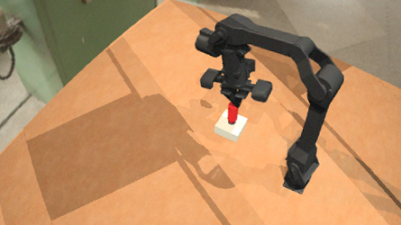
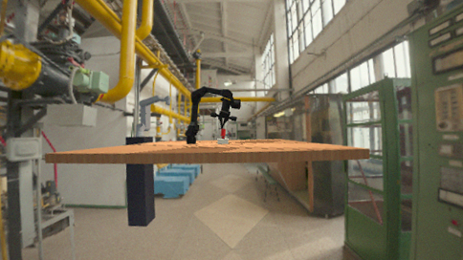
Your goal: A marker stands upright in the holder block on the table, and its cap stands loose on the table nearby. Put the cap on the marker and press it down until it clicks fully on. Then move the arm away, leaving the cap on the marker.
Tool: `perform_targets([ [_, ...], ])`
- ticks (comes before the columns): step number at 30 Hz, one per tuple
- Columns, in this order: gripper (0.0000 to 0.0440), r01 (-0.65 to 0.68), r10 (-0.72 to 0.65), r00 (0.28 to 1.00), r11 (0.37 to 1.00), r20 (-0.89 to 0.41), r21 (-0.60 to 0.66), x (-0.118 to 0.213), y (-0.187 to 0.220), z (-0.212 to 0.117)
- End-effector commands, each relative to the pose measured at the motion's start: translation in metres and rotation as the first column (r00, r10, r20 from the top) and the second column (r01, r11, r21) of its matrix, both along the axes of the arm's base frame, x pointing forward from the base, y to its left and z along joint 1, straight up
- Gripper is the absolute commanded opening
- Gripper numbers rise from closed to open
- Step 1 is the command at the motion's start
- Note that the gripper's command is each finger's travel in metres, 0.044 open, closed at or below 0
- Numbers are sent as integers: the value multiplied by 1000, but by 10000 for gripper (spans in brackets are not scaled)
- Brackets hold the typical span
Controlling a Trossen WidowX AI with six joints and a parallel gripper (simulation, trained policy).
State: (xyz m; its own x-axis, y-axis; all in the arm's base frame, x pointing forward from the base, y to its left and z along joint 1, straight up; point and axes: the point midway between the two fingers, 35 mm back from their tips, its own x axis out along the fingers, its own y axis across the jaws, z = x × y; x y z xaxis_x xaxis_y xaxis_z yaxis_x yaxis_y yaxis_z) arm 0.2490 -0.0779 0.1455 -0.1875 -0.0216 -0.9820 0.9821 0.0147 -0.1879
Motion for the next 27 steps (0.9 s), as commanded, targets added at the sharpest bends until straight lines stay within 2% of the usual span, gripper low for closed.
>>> perform_targets([
  [1, 0, -16, 16, 1000, 999, -12, 43, 0, 6, -13],
  [11, 21, -44, 46, 999, 994, -28, 97, -17, 14, -5],
  [17, 16, -61, 66, 997, 990, -37, 128, -33, 16, 8],
  [27, 26, -94, 88, 995, 987, 53, 130, -39, 13, 25],
])
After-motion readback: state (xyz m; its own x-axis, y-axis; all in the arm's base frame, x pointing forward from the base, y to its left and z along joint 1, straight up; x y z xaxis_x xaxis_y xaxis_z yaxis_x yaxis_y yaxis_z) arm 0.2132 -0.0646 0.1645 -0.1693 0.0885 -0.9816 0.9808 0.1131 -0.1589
